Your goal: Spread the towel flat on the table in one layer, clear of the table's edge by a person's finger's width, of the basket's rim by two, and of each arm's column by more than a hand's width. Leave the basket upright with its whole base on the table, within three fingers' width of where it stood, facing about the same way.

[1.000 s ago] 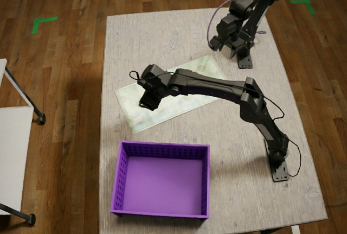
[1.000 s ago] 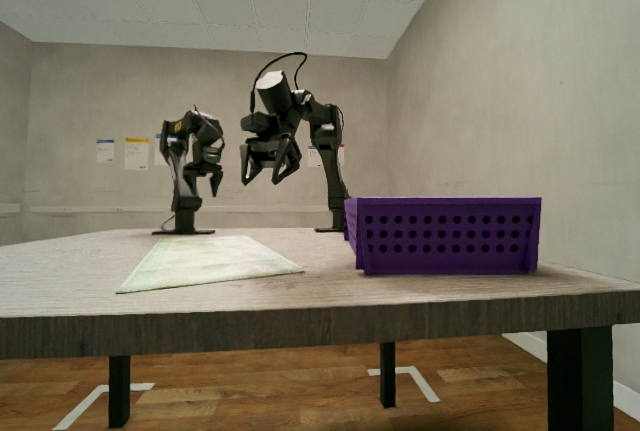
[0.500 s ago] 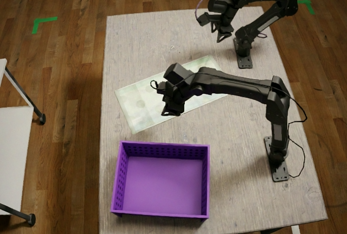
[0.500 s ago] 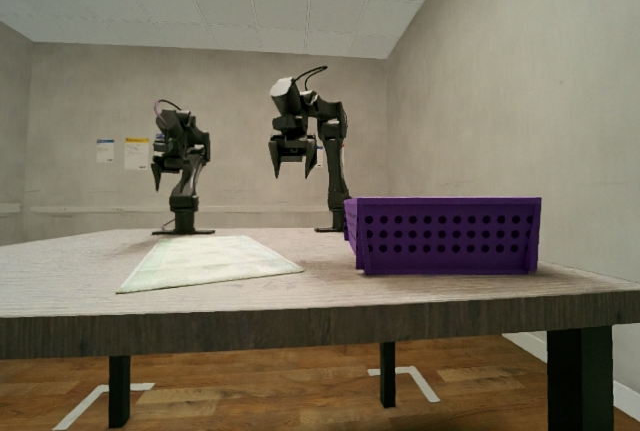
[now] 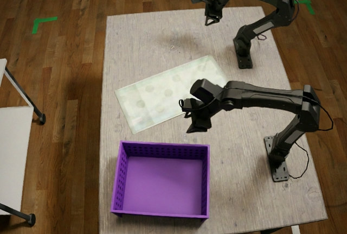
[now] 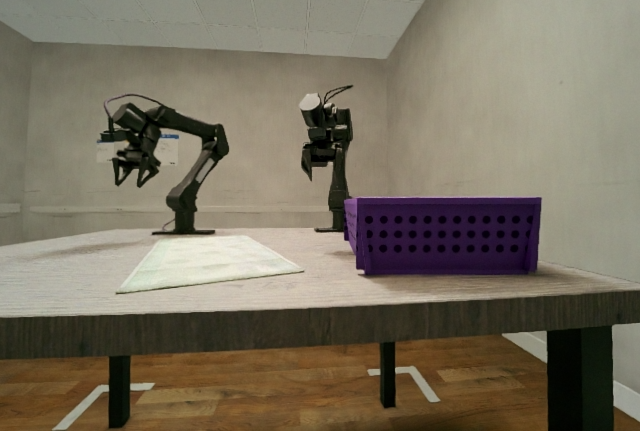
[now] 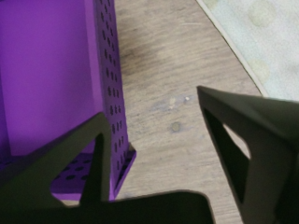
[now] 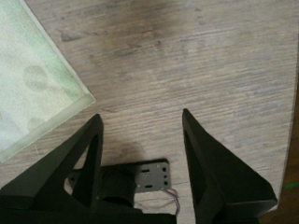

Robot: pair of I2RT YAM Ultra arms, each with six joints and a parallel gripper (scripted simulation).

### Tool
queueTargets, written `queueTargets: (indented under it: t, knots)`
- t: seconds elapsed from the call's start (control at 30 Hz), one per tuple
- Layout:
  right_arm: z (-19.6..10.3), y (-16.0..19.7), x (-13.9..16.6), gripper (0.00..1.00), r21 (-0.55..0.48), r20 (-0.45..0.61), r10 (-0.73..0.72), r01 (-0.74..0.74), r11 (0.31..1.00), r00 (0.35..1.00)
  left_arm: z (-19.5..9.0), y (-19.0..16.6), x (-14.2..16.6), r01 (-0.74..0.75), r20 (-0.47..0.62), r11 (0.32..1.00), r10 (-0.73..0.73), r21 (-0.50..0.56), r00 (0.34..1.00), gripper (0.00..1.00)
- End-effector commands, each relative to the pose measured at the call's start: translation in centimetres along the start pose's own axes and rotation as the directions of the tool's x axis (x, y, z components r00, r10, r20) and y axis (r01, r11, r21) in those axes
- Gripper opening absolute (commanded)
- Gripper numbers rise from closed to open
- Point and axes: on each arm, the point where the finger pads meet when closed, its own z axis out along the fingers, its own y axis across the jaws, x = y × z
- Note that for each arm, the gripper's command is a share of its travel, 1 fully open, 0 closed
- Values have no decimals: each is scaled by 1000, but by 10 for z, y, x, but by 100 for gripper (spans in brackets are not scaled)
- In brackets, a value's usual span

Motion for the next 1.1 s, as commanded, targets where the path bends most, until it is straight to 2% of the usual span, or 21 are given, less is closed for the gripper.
queueTargets:
  t: [0.0, 0.17, 0.23, 0.27, 0.47, 0.63, 0.7, 0.73, 0.83, 1.07]
  knots:
    - [-2, -25, -35, 64, 22, 109, 70, -73, 997, 992, -16, 20, 17, -7, 2, 1000, 7, 9, 1000, 64]
    - [1, -57, -51, 64, 68, 159, 211, -224, 972, 964, -34, 47, 43, -7, 1, 1000, 7, 9, 1000, 64]
    - [1, -57, -51, 64, 68, 159, 211, -224, 972, 964, -34, 47, 43, -7, 1, 1000, 7, 9, 1000, 64]
    - [4, -50, -42, 64, 82, 159, 225, -240, 967, 961, -38, 52, 48, -7, 1, 1000, 7, 9, 1000, 64]
    - [4, -50, -42, 64, 121, 230, 384, -417, 901, 895, -59, 84, 79, -7, 0, 1000, 7, 9, 1000, 64]
    - [0, -53, -49, 64, 121, 243, 385, -422, 898, 890, -77, 110, 105, -7, 1, 1000, 7, 10, 1000, 64]
    - [0, -53, -49, 64, 121, 243, 385, -422, 898, 890, -78, 112, 106, -6, 2, 1000, 6, 11, 1000, 64]
    - [0, -53, -49, 64, 121, 243, 385, -422, 898, 890, -86, 112, 95, -7, 35, 1000, 6, 11, 999, 64]
    - [-1, -54, -49, 64, 123, 244, 388, -425, 897, 889, -79, 112, 96, -6, 2, 1000, 6, 11, 1000, 64]
    - [3, -52, -44, 64, 119, 222, 391, -422, 899, 893, -85, 111, 94, -8, 29, 1000, 8, 12, 1000, 64]
